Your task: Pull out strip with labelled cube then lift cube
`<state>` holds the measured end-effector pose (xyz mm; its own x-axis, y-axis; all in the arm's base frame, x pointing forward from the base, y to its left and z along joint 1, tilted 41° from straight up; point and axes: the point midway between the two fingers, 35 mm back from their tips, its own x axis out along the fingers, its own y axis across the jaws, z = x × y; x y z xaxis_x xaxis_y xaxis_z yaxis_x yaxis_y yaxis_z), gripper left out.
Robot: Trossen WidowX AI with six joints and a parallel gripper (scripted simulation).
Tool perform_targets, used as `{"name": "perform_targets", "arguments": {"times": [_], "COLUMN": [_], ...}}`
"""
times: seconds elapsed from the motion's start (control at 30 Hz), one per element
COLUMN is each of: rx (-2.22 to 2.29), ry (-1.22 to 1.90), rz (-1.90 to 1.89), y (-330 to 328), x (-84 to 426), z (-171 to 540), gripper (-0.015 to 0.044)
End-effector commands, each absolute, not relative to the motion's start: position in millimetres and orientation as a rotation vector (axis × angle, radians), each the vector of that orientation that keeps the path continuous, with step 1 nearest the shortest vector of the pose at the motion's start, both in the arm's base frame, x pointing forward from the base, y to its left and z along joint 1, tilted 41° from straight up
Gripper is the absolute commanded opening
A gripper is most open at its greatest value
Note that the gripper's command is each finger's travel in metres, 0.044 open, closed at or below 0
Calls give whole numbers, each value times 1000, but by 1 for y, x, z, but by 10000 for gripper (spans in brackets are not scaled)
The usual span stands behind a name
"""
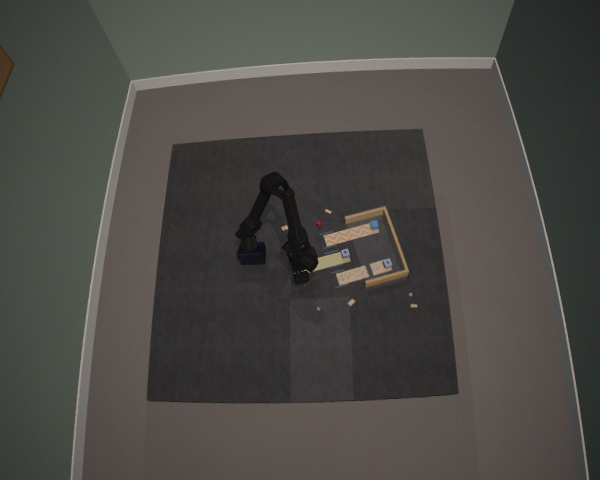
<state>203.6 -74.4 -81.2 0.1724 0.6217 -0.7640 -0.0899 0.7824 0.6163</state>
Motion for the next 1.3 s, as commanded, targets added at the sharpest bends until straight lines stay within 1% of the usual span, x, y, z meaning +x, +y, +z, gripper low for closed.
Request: {"name": "perform_targets", "arguments": {"times": [0.0,1.13,1.17,1.27], "rx": [496,496,492,493], "ry": [1343,1343,1315,1337], "rz": [542,542,535,538], "y": [-69,-69,-75,-95], "x": [191,191,199,196], "z": [-85,-85,-81,-58], "gripper": [0,0,0,0]}}
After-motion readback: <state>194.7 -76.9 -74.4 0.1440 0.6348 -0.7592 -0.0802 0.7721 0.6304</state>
